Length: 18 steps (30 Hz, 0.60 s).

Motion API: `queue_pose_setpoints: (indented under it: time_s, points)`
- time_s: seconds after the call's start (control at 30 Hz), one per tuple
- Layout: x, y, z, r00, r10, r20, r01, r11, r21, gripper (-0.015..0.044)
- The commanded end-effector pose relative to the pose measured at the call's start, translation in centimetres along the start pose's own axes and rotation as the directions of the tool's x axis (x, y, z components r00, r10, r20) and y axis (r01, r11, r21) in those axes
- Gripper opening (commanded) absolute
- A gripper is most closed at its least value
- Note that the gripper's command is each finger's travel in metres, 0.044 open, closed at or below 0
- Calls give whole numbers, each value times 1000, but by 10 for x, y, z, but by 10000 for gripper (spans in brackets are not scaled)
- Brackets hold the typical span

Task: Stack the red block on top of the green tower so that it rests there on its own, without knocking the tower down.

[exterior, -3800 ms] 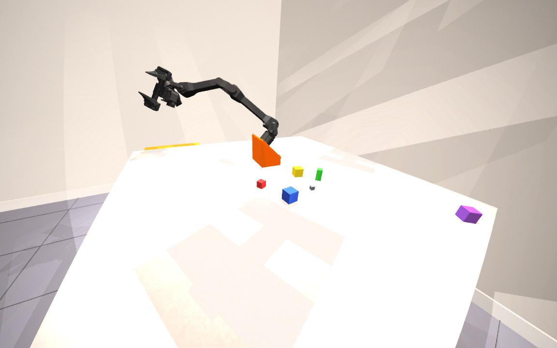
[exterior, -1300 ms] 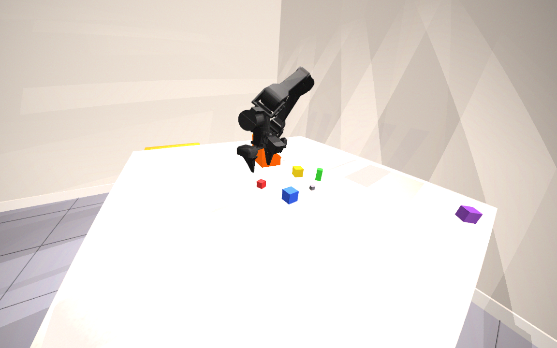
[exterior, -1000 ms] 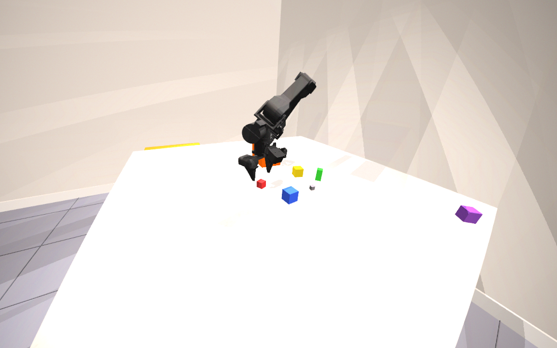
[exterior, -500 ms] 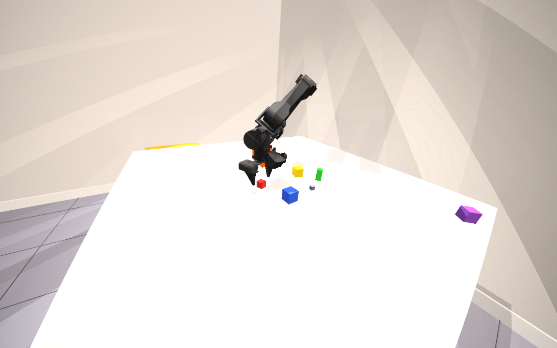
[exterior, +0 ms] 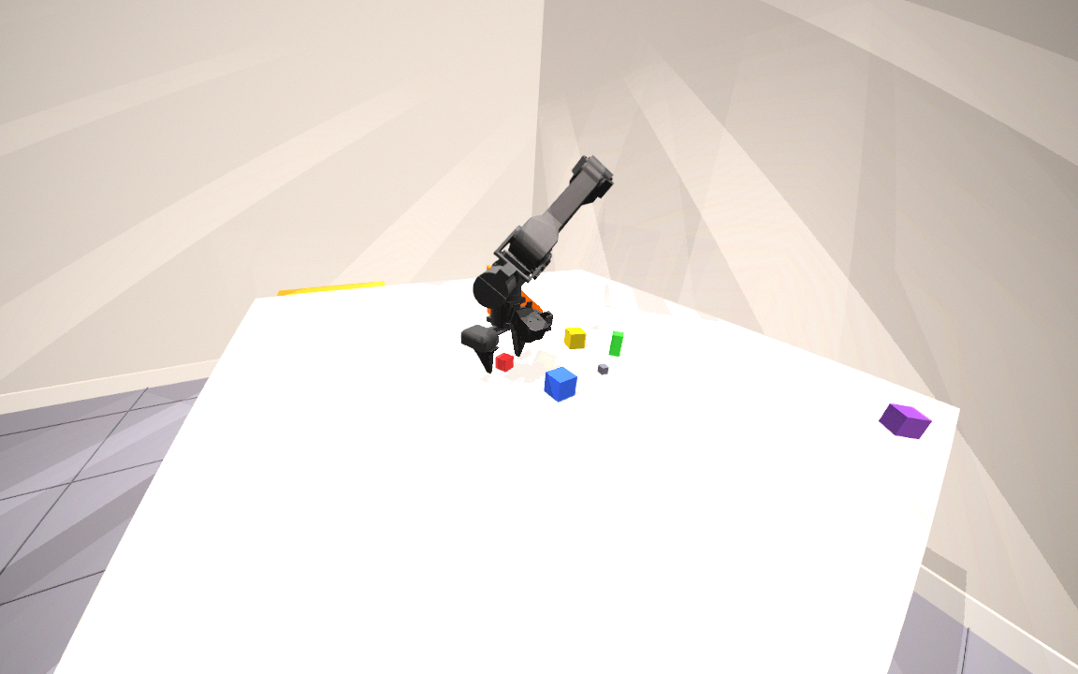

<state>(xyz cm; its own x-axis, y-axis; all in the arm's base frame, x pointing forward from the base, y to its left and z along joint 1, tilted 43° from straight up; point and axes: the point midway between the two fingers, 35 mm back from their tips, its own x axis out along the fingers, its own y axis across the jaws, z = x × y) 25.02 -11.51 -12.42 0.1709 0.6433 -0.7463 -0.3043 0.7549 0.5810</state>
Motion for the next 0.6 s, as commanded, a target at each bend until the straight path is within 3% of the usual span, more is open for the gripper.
queue_pose_setpoints:
  time_s: [0.0,0.27,0.57]
  points:
    - [1,0,0,1000,2,3,-2,1000,4,440]
    - [1,0,0,1000,2,3,-2,1000,4,440]
    - [1,0,0,1000,2,3,-2,1000,4,204]
